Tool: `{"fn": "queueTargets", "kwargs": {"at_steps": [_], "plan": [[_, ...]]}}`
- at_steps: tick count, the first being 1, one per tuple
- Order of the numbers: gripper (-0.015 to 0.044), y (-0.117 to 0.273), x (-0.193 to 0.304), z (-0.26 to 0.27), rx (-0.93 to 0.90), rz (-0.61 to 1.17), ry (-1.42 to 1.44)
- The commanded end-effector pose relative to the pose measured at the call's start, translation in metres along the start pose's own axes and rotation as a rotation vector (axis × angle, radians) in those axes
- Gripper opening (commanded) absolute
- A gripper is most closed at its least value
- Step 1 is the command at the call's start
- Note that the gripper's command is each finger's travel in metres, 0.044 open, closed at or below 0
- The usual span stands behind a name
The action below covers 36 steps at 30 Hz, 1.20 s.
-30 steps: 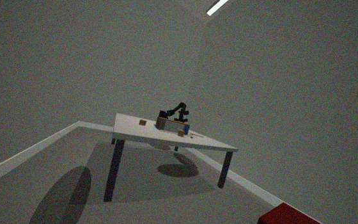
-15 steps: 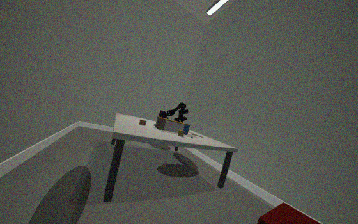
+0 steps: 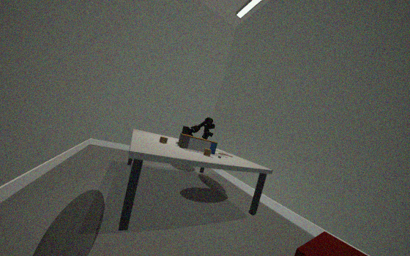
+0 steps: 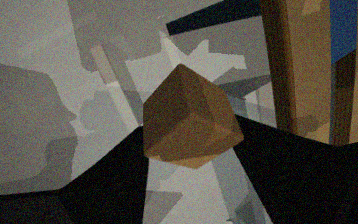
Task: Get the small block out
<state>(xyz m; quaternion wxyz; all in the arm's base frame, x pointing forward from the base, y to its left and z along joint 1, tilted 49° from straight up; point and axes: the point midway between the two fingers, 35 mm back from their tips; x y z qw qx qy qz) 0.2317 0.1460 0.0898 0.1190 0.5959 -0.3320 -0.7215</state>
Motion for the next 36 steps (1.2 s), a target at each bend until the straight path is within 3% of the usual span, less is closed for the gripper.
{"fn": "queueTargets", "kwargs": {"at_steps": [1, 36], "plan": [[0.0000, 0.004, -0.002, -0.002, -0.003, -0.012, -0.154], [0.0000, 0.033, 0.007, 0.001, -0.097, -0.030, -1.601]]}}
Point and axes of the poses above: the point midway between the two fingers, 35 mm back from their tips, its own y axis back along the fingers, its own z axis across the jaws, x = y × z, and after that the axes turned 5 degrees about -y, right-handed
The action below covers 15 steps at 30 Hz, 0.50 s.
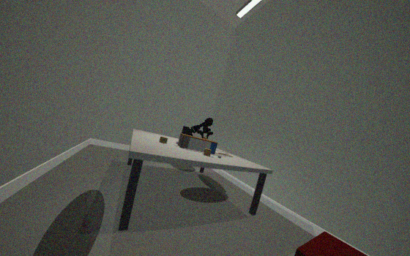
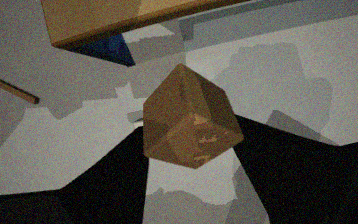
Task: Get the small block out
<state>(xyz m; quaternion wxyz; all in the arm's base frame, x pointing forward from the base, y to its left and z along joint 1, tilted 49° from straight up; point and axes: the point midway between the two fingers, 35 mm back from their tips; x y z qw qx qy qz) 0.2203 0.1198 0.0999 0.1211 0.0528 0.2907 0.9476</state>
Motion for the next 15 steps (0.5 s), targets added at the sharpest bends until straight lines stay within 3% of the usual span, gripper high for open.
{"fn": "queueTargets", "kwargs": {"at_steps": [1, 15], "plan": [[0.0000, 0.005, -0.002, 0.003, -0.017, -0.003, -0.153], [0.0000, 0.016, 0.000, 0.003, -0.058, 0.019, -0.733]]}}
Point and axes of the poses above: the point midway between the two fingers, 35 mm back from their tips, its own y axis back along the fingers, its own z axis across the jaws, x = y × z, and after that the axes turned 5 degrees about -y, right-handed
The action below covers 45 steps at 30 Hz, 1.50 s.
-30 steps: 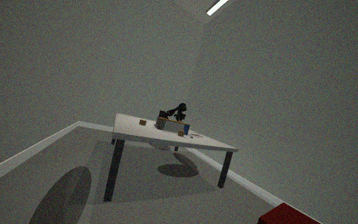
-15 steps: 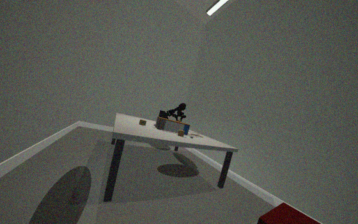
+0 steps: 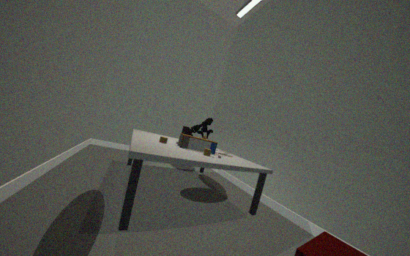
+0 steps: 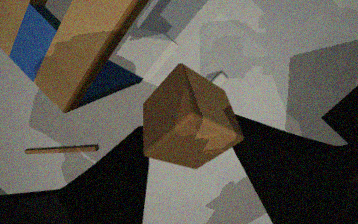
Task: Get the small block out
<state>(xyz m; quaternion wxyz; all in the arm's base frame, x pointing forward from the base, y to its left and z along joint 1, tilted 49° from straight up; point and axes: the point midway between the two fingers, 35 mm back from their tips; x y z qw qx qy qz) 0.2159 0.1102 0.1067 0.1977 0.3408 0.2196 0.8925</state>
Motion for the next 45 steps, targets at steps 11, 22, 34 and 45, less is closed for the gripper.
{"fn": "queueTargets", "kwargs": {"at_steps": [11, 22, 34, 45], "plan": [[0.0000, 0.013, 0.002, 0.004, -0.042, 0.035, -0.566], [0.0000, 0.022, 0.004, 0.005, -0.063, 0.078, -1.020], [0.0000, 0.033, 0.006, 0.007, -0.074, 0.143, -1.514], [0.0000, 0.038, 0.008, 0.008, -0.073, 0.186, -1.781]]}}
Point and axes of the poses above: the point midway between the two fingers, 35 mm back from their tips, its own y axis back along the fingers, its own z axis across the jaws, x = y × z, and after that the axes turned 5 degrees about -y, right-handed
